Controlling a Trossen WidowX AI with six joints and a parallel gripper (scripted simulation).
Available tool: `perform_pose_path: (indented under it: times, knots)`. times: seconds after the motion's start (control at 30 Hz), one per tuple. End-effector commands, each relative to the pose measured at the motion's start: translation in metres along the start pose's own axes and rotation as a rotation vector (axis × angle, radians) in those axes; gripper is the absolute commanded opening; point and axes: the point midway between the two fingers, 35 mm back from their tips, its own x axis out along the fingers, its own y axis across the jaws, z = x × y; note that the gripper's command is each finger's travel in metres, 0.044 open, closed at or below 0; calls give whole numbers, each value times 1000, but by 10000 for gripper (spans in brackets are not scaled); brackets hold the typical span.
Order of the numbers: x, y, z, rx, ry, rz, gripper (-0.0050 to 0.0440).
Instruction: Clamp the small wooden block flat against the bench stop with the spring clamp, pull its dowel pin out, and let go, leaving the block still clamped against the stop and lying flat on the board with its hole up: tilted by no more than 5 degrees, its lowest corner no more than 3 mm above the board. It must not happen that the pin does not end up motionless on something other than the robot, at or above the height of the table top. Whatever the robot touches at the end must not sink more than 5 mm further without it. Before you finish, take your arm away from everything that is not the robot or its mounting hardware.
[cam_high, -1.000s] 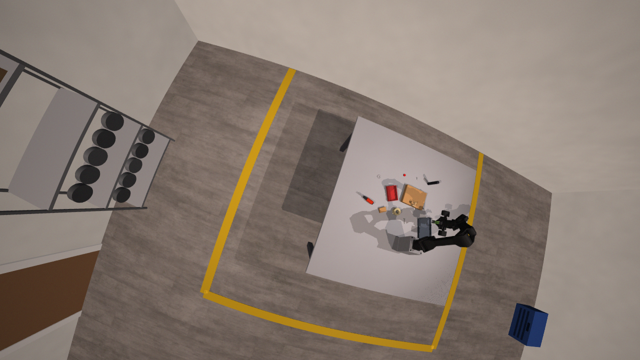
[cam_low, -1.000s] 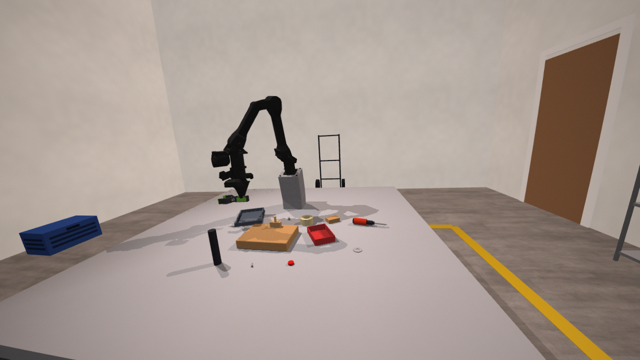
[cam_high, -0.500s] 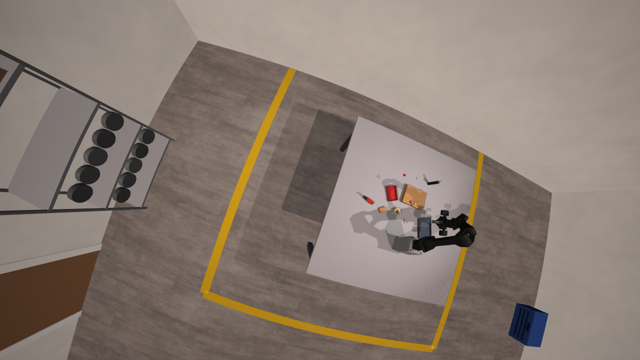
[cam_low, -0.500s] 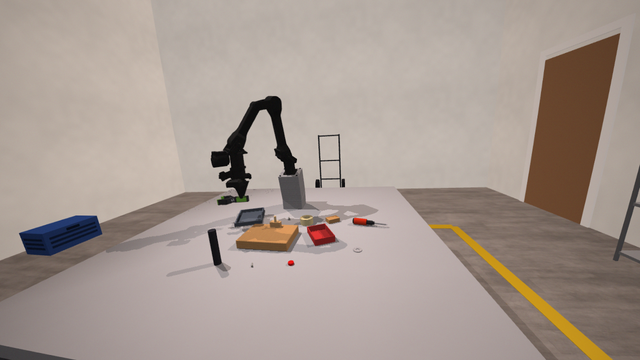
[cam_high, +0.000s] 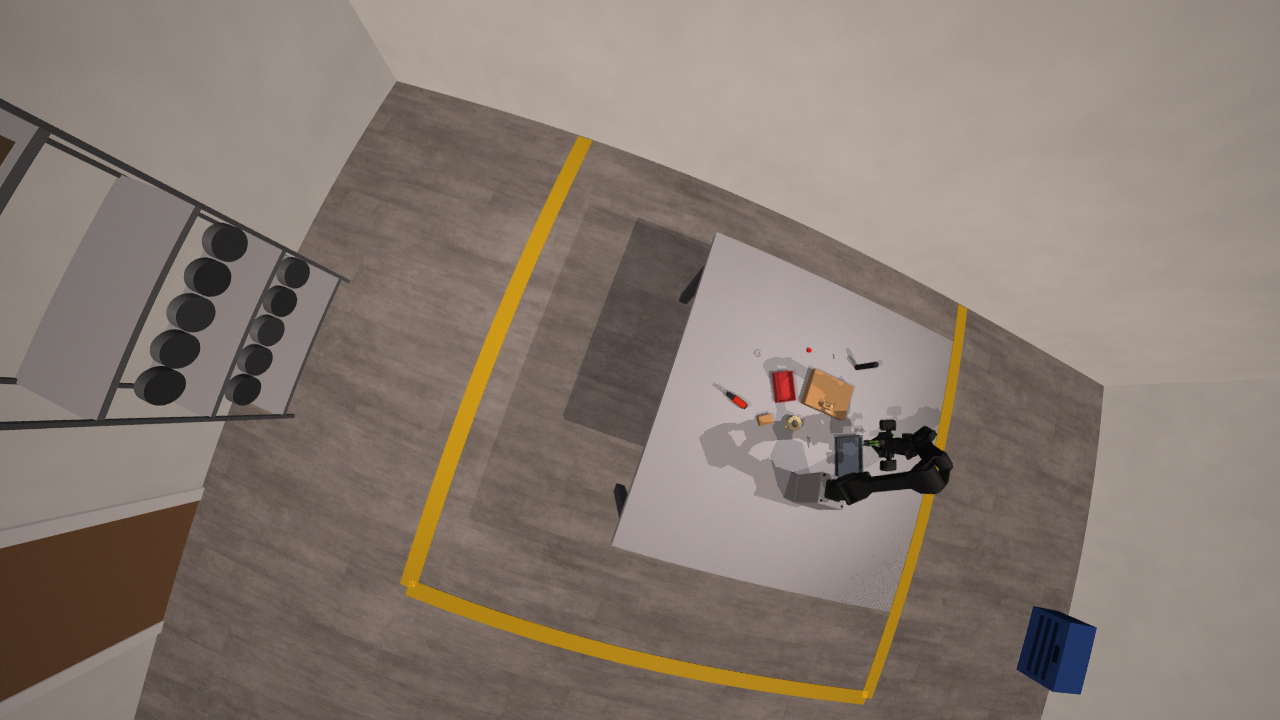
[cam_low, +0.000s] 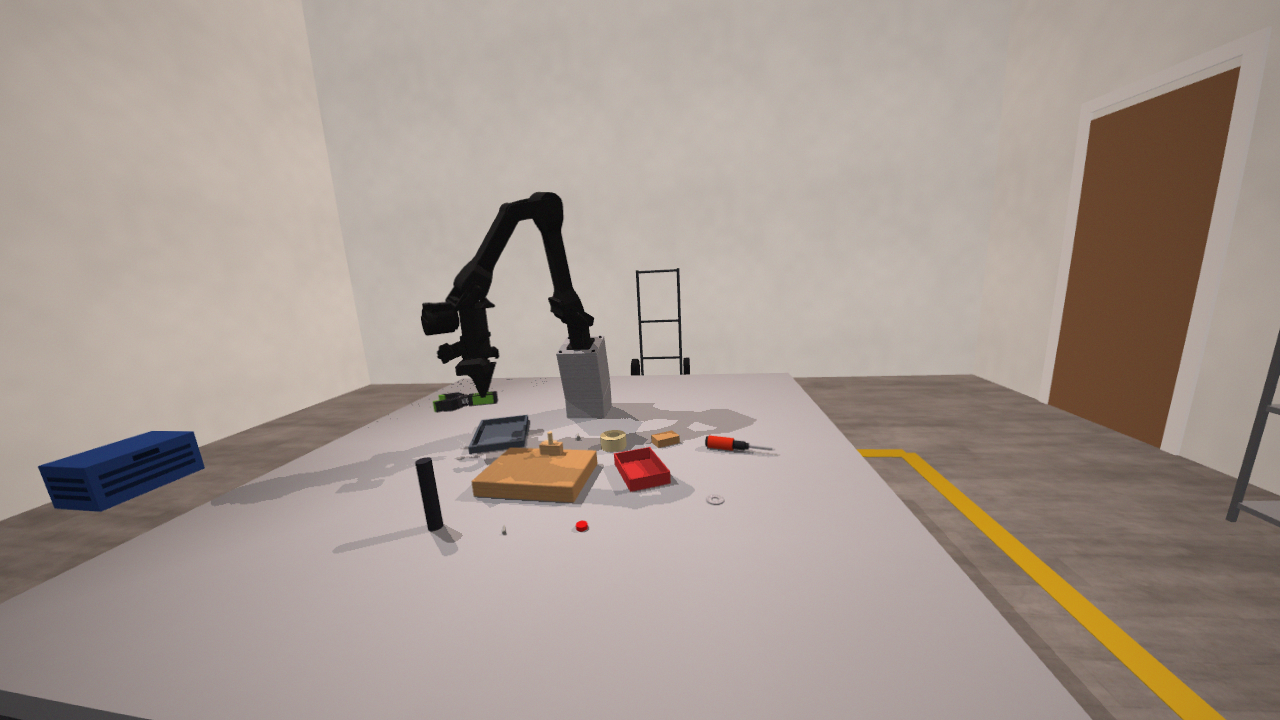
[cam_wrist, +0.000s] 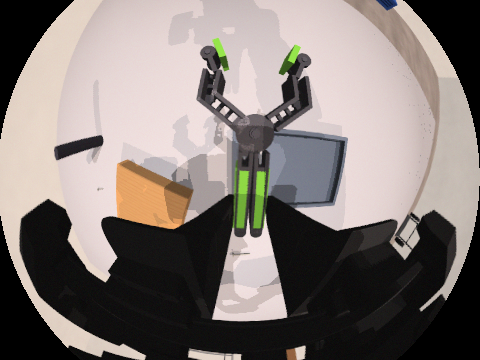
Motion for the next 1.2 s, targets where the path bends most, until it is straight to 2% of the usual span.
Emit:
perform_pose_path:
  times: [0.0,1.17]
  knots:
    - [1,1,0,-35,2,-4,0]
    - [1,8,0,-299,3,-5,0]
